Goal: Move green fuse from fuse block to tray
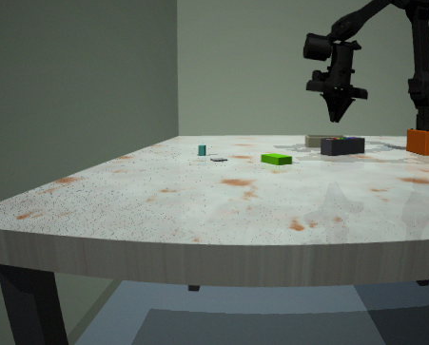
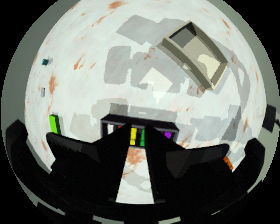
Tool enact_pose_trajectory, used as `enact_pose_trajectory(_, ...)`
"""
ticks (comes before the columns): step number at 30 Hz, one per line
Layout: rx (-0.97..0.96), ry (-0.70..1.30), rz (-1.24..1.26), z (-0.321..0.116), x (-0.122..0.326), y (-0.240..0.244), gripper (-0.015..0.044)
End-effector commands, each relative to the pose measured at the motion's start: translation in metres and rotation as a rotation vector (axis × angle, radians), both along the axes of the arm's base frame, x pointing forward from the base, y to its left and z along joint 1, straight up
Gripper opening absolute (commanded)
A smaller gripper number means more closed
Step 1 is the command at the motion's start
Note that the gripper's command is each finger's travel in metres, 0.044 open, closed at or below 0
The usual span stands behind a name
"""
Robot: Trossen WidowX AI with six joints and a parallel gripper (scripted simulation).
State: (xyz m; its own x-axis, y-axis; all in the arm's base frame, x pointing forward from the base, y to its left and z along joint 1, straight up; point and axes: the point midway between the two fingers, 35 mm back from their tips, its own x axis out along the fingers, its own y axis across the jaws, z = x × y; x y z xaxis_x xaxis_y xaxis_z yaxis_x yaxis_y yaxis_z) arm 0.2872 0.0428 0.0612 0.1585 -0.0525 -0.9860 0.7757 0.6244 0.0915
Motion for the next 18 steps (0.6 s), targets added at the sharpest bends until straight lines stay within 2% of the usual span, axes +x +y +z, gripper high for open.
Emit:
enact_pose_trajectory(1, 0.059, 0.129, -0.031, -0.007, -0.030, 0.013, 0.0066)
enact_pose_trajectory(18, 0.059, 0.129, -0.031, -0.017, -0.025, 0.018, 0.0066)
